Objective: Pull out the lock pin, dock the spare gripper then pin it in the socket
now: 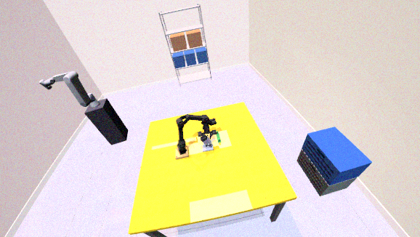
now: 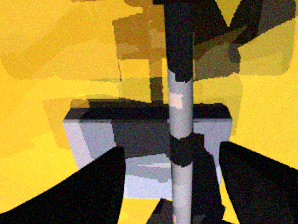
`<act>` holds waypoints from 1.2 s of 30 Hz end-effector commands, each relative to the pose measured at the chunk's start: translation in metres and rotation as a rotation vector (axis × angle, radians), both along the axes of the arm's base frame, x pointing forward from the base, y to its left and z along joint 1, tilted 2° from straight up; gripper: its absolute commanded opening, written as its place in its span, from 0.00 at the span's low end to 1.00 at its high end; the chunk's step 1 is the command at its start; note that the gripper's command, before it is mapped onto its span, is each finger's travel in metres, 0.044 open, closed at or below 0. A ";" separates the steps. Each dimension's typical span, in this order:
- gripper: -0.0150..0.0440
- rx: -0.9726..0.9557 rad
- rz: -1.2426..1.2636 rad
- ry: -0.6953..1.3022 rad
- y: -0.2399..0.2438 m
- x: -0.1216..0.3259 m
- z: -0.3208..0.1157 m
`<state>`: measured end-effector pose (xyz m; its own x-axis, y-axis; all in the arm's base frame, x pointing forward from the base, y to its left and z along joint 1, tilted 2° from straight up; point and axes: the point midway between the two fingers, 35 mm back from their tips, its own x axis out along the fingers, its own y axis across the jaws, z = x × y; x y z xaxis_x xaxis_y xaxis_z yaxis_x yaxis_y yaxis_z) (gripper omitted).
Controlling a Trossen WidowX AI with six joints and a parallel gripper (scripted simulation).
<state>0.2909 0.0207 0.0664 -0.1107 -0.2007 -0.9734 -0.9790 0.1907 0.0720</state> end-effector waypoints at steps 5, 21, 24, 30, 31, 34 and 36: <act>0.59 0.000 0.002 0.002 0.012 0.002 0.016; 0.59 -0.007 0.015 0.011 0.034 0.005 0.048; 0.59 -0.008 0.017 0.012 0.039 0.006 0.055; 0.59 -0.010 0.021 0.013 0.046 0.007 0.065; 0.59 -0.010 0.022 0.013 0.047 0.007 0.067; 0.73 -0.012 0.023 0.014 0.042 0.006 0.061; 0.82 -0.012 0.023 0.014 0.042 0.006 0.061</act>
<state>0.2970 0.0633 0.1273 -0.1211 -0.2151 -0.9691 -0.9816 0.1709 0.0847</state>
